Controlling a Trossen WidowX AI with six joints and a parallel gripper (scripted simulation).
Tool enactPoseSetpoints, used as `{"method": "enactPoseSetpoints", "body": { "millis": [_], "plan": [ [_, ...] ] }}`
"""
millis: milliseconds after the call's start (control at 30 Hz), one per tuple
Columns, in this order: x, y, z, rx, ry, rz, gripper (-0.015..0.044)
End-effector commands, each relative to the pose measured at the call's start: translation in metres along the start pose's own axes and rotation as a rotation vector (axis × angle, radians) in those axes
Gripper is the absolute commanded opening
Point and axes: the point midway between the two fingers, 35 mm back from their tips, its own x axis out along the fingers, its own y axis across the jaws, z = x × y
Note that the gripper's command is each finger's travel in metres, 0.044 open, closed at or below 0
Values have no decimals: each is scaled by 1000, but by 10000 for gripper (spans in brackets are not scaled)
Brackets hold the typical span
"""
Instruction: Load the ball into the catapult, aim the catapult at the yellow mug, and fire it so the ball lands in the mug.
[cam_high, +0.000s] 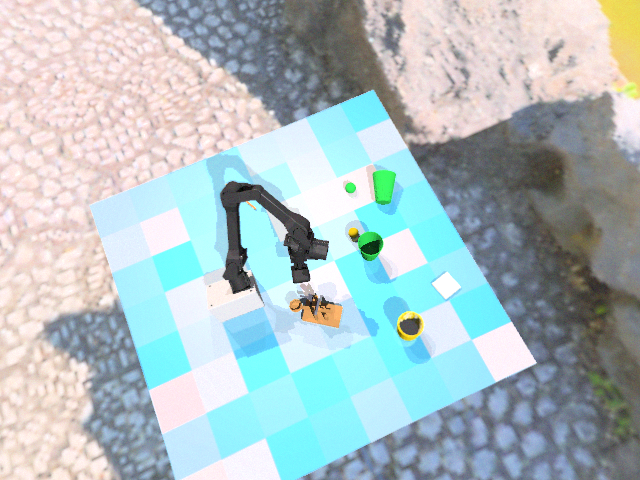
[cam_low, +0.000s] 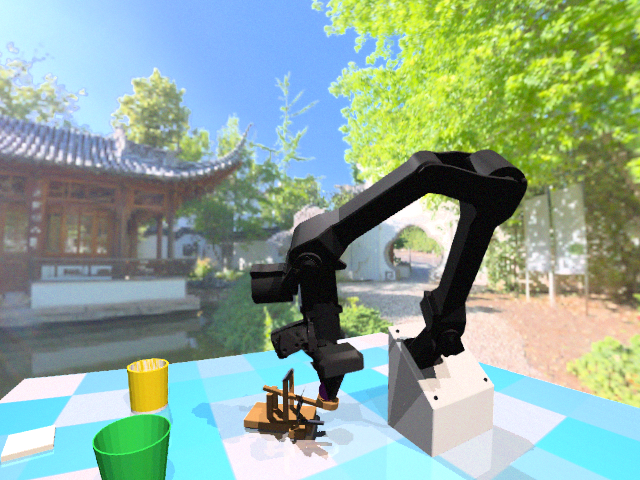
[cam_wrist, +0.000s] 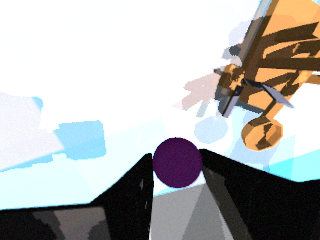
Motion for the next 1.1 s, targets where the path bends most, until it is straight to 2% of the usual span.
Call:
{"method": "enactPoseSetpoints", "body": {
  "millis": [0,500,1067],
  "plan": [
    [2,-16,2,46,28,0,0],
    [15,-73,-3,212,125,29,0],
    [40,-129,-28,373,243,101,0]
  ]
}}
